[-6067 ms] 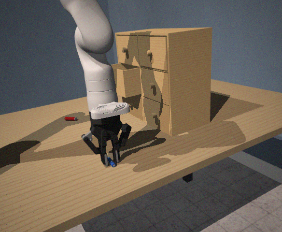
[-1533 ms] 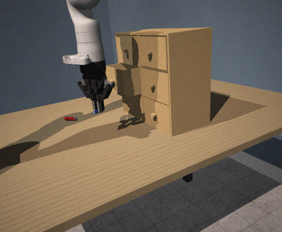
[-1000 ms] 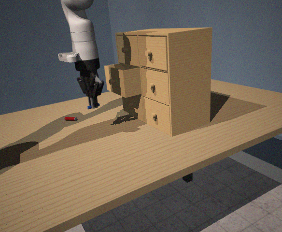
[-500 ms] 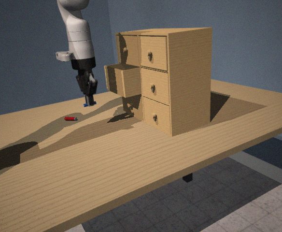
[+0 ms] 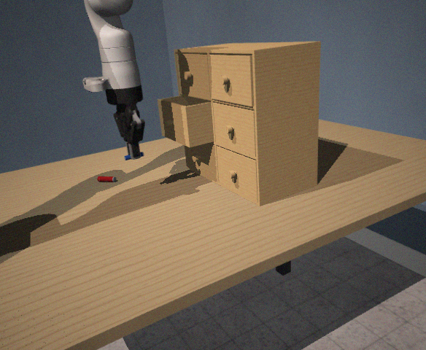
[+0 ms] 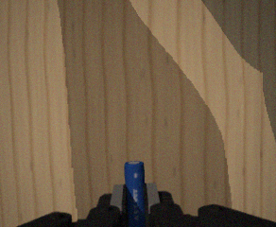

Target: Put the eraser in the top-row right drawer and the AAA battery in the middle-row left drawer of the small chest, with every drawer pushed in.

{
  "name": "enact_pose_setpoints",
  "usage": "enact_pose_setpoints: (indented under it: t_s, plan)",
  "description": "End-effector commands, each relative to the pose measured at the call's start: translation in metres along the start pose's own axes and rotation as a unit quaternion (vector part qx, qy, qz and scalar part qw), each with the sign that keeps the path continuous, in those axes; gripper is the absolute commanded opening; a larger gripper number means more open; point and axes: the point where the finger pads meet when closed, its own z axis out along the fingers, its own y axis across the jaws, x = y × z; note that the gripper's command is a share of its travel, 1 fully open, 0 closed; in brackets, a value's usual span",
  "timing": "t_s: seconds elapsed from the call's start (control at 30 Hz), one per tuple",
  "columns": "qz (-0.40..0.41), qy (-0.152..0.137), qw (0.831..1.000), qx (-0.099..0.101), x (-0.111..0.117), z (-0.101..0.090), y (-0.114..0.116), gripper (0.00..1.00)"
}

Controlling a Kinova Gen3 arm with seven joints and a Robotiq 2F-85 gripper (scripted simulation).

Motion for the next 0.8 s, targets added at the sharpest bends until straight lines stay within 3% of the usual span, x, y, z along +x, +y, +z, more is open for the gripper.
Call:
enact_pose_setpoints:
  t_s: [0.0,0.43,0.77]
  plan:
    - [0.000,-0.001,1.000,0.000,0.000,-0.001,0.000,0.05]
    - [0.000,-0.001,1.000,0.000,0.000,-0.011,0.000,0.05]
    - [0.000,-0.001,1.000,0.000,0.000,-0.049,0.000,0.05]
